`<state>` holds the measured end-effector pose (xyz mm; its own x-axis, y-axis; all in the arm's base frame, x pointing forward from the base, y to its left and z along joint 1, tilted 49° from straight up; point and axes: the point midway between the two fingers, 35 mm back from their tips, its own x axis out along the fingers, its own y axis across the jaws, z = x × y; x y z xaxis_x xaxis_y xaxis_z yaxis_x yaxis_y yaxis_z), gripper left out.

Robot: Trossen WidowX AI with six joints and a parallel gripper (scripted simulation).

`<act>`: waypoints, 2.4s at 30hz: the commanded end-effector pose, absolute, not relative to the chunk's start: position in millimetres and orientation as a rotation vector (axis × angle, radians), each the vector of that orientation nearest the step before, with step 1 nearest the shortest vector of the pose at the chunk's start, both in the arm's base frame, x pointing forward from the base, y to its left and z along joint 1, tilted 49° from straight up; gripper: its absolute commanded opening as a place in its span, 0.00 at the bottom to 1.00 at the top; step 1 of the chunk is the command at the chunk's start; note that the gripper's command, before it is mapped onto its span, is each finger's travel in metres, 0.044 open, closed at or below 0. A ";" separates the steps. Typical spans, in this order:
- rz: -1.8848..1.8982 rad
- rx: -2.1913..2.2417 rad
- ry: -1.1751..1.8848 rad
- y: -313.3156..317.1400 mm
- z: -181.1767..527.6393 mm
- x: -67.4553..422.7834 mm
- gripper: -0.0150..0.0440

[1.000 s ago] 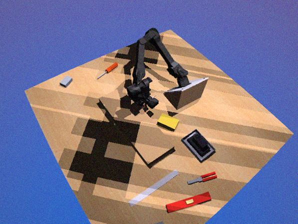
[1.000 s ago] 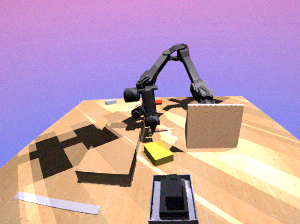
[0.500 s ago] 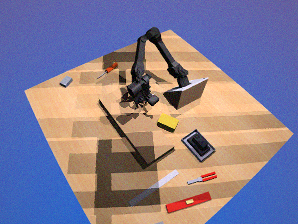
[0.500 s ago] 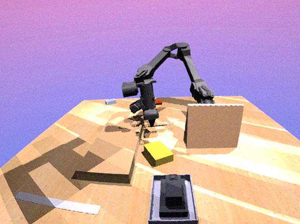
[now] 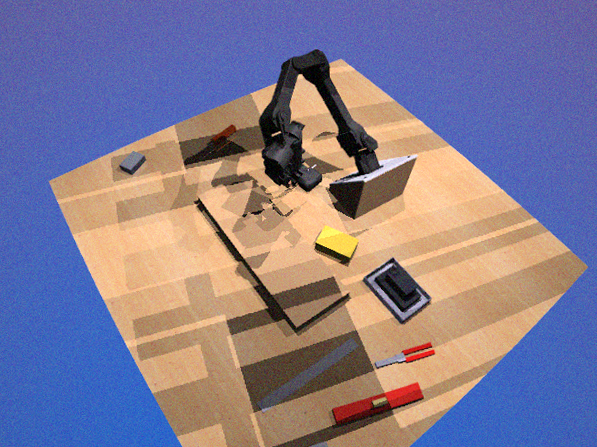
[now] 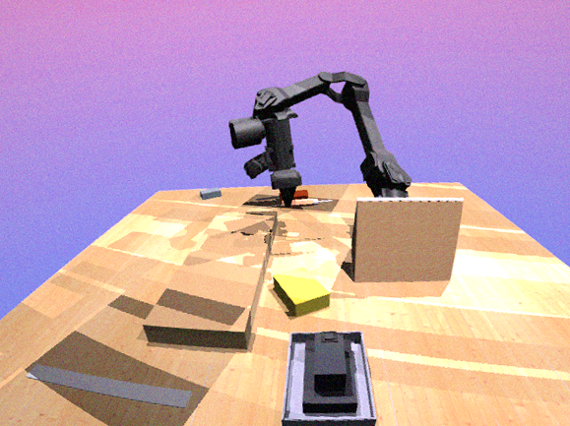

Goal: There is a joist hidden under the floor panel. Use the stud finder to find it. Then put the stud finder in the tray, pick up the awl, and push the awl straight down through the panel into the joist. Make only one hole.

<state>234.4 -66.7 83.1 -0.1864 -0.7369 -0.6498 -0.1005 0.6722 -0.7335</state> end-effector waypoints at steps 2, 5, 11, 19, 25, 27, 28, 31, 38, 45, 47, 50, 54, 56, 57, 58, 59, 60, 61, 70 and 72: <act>-0.657 -0.683 1.682 -65.1 84.2 234.7 0.25; -0.623 -0.636 1.661 -64.9 75.1 237.6 0.25; -0.531 -0.531 1.586 -64.0 55.1 248.6 0.25; -0.410 -0.433 1.447 -63.4 37.9 269.3 0.25; -0.326 -0.394 1.317 -63.9 33.1 287.6 0.25; -0.300 -0.387 1.269 -64.3 33.1 293.8 0.25; -0.288 -0.385 1.245 -64.6 33.4 297.0 0.25; -0.252 -0.384 1.169 -65.6 35.7 306.2 0.25; -0.184 -0.409 0.979 -69.1 47.9 325.9 0.25; -0.138 -0.472 0.776 -73.8 69.3 340.7 0.25; -0.129 -0.496 0.717 -75.1 76.8 343.7 0.25; -0.119 -0.538 0.628 -77.1 89.2 347.0 0.25; -0.114 -0.603 0.507 -79.6 107.4 348.9 0.25; -0.115 -0.639 0.447 -80.6 117.1 348.7 0.25; -0.116 -0.658 0.417 -81.0 122.0 348.3 0.25; -0.117 -0.678 0.387 -81.4 127.0 347.7 0.25; -0.120 -0.698 0.357 -81.7 132.1 346.9 0.25; -0.122 -0.719 0.327 -82.0 137.3 346.0 0.25; -0.125 -0.740 0.297 -82.2 142.4 344.8 0.25; -0.146 -0.842 0.164 -82.3 166.0 336.9 0.25; -0.146 -0.842 0.164 -82.3 166.0 336.9 0.25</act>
<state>337.0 -84.7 164.0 0.9736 -0.2062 -0.0976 0.0662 0.6645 -0.7444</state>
